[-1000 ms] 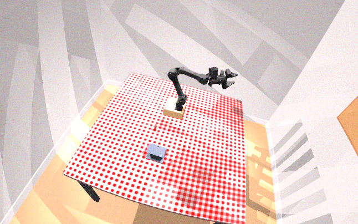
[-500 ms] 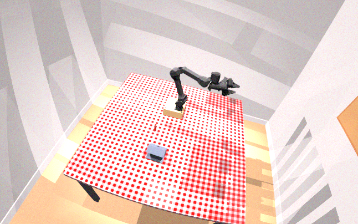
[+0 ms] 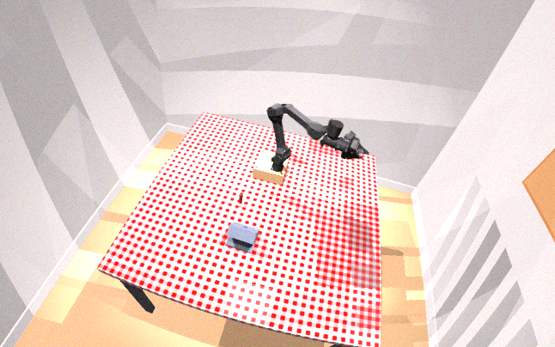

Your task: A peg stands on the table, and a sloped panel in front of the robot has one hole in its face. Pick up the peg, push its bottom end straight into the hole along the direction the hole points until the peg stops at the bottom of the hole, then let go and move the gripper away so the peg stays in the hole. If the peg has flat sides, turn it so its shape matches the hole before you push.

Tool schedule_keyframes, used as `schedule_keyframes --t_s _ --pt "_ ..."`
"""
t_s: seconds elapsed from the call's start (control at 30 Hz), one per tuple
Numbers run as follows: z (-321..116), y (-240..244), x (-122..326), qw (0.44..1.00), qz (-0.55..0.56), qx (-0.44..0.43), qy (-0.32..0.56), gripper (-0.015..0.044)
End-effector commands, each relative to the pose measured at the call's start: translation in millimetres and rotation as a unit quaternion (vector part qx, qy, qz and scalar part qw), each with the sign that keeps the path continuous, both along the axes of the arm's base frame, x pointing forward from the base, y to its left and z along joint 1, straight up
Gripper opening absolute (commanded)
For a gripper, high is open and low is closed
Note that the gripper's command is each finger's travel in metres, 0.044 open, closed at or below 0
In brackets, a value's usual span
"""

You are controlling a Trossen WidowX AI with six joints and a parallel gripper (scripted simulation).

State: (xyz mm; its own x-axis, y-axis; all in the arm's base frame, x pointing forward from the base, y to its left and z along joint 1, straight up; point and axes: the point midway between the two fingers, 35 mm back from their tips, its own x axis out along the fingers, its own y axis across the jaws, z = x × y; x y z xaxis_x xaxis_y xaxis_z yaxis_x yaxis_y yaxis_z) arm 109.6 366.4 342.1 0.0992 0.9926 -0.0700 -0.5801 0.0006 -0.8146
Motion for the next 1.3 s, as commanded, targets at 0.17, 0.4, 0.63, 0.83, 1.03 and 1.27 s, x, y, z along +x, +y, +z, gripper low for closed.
schedule_keyframes --t_s 0.17,0.4,0.63,0.83,1.03,1.27 --pt "-23.6 -10.5 49.0 0.995 -0.074 -0.038 0.064 0.044" --pt "-41.7 -23.1 76.1 0.988 -0.11 -0.058 0.095 0.044" --pt "-58.3 -38.8 106.8 0.973 -0.163 -0.077 0.143 0.044" --pt "-73.3 -56.2 133.2 0.954 -0.214 -0.089 0.188 0.044" --pt "-89.4 -76.8 157.3 0.93 -0.264 -0.101 0.233 0.044" --pt "-107.8 -103.8 182.4 0.896 -0.323 -0.109 0.286 0.044"
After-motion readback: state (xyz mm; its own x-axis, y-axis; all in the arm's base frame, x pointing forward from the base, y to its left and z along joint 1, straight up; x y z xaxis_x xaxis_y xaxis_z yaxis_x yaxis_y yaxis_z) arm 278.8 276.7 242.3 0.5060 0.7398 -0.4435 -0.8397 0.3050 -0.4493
